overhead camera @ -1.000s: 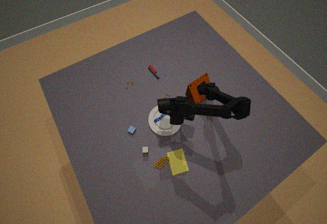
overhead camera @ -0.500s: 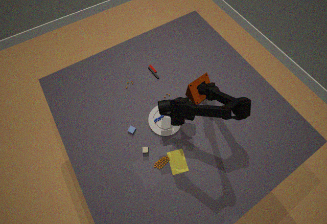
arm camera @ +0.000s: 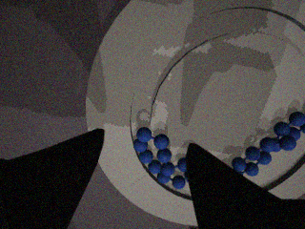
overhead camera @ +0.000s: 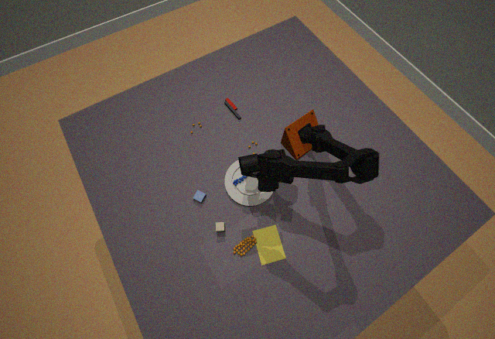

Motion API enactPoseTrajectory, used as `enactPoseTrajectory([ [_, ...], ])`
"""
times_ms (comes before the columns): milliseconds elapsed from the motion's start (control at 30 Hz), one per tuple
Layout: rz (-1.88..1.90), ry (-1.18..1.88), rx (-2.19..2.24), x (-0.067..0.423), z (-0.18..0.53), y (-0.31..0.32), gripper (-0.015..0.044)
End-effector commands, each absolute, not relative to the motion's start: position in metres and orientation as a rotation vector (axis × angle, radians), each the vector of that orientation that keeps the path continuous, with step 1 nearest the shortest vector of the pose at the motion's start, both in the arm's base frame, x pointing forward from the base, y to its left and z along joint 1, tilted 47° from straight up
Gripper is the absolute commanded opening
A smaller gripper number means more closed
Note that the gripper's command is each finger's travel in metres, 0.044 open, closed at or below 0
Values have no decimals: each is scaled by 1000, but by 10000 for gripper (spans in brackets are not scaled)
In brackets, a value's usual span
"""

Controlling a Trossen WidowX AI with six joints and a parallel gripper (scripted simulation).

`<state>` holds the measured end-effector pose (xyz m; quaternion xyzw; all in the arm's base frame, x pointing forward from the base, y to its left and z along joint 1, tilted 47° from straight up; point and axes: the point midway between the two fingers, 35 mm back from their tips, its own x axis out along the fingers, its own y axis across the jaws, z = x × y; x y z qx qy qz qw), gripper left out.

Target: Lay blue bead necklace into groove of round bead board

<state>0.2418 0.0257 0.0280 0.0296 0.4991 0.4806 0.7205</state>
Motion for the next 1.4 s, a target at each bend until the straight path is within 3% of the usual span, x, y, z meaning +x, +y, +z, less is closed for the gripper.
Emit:
enactPoseTrajectory([
  [0, 1063, 1103, 74, 241, 22, 32, 250],
  [200, 1063, 1103, 75, 241, 20, 35, 250],
  [533, 1064, 1103, 68, 241, 22, 33, 0],
  [1367, 1063, 1103, 75, 241, 27, 27, 0],
])
